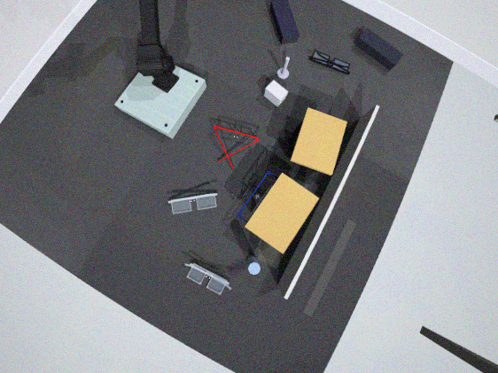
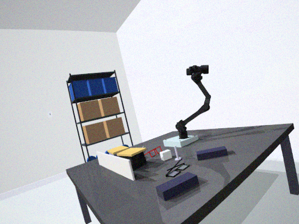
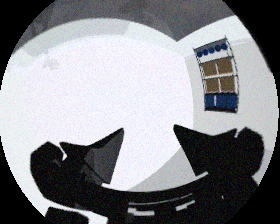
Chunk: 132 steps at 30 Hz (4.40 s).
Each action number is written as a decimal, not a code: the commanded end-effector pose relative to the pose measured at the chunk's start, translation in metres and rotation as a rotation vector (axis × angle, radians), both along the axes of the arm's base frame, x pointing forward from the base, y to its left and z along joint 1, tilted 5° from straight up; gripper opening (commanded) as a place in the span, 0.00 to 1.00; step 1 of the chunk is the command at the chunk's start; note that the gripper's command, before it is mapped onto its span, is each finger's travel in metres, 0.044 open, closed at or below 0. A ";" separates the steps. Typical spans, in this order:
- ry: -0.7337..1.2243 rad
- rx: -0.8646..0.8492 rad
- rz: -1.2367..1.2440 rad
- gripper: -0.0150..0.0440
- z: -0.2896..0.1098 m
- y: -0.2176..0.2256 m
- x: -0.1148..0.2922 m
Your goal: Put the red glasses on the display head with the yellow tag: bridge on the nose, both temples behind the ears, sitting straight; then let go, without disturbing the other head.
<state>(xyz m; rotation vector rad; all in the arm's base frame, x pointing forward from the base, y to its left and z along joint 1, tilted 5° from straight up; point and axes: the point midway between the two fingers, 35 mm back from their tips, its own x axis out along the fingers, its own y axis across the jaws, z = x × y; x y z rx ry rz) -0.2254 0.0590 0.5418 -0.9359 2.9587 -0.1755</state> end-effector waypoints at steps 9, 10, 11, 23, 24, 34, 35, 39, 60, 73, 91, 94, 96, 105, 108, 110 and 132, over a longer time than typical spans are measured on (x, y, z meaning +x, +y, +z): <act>0.005 0.005 0.001 0.96 0.000 -0.001 0.000; 0.021 0.018 0.003 0.91 0.002 -0.003 0.001; 0.048 0.041 0.007 0.87 0.004 -0.007 0.003; 0.607 0.432 0.091 0.33 0.044 -0.097 0.060; 0.681 0.472 0.103 0.29 0.048 -0.110 0.071; 1.474 0.783 0.192 0.25 0.058 -0.210 0.204; 1.559 0.803 0.195 0.25 0.057 -0.218 0.219; 1.904 0.839 0.191 0.25 0.044 -0.239 0.283; 3.565 0.007 -0.479 0.25 -0.145 -0.176 0.571; 3.492 -1.724 -1.579 0.25 -0.312 -0.039 0.614; 0.910 -3.559 -2.163 0.25 -0.465 0.091 0.499; 0.910 -3.559 -2.163 0.25 -0.465 0.091 0.499; 0.910 -3.559 -2.163 0.25 -0.465 0.091 0.499; 0.910 -3.558 -2.163 0.25 -0.474 0.092 0.499; 0.910 -3.558 -2.163 0.25 -0.479 0.093 0.500; 0.910 -3.558 -2.163 0.25 -0.483 0.093 0.499; 0.910 -3.559 -2.163 0.25 -0.518 0.094 0.497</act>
